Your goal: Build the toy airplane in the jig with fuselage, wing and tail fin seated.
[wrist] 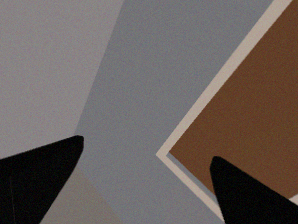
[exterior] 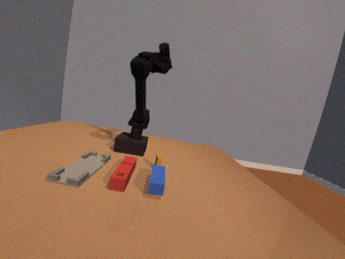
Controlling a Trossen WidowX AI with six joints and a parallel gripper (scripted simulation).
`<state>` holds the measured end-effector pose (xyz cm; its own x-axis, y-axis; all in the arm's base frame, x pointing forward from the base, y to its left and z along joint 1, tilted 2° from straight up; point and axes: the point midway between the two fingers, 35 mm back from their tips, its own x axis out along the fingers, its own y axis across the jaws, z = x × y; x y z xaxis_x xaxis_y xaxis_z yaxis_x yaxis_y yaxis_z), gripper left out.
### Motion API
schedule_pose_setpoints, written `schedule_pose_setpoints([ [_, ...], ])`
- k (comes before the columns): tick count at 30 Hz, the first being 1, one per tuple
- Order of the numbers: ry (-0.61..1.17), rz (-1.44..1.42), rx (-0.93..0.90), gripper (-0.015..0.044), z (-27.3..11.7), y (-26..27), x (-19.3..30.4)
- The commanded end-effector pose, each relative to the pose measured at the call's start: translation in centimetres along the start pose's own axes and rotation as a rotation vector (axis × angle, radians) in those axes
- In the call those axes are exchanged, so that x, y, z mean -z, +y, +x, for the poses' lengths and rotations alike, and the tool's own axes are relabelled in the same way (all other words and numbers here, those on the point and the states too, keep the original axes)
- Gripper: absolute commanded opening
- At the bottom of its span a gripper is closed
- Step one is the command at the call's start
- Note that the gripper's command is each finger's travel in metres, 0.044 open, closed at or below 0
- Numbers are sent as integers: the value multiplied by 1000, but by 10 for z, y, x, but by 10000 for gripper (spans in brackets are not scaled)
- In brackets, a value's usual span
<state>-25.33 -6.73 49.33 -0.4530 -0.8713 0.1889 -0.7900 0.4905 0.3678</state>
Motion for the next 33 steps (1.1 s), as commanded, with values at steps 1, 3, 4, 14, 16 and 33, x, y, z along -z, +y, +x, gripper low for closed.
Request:
schedule_pose_setpoints([
  [1, 0, 0, 0, 426, 0, 0, 0],
  [3, -4, 15, -33, 440, -4, 7, 0],
  [4, -8, 34, -75, 440, -10, 15, 0],
  [14, 7, 382, -549, 440, -95, 96, -23],
  [16, 29, 475, -649, 440, -119, 108, -30],
  [33, 641, 1112, -1511, 440, -374, 117, -59],
])
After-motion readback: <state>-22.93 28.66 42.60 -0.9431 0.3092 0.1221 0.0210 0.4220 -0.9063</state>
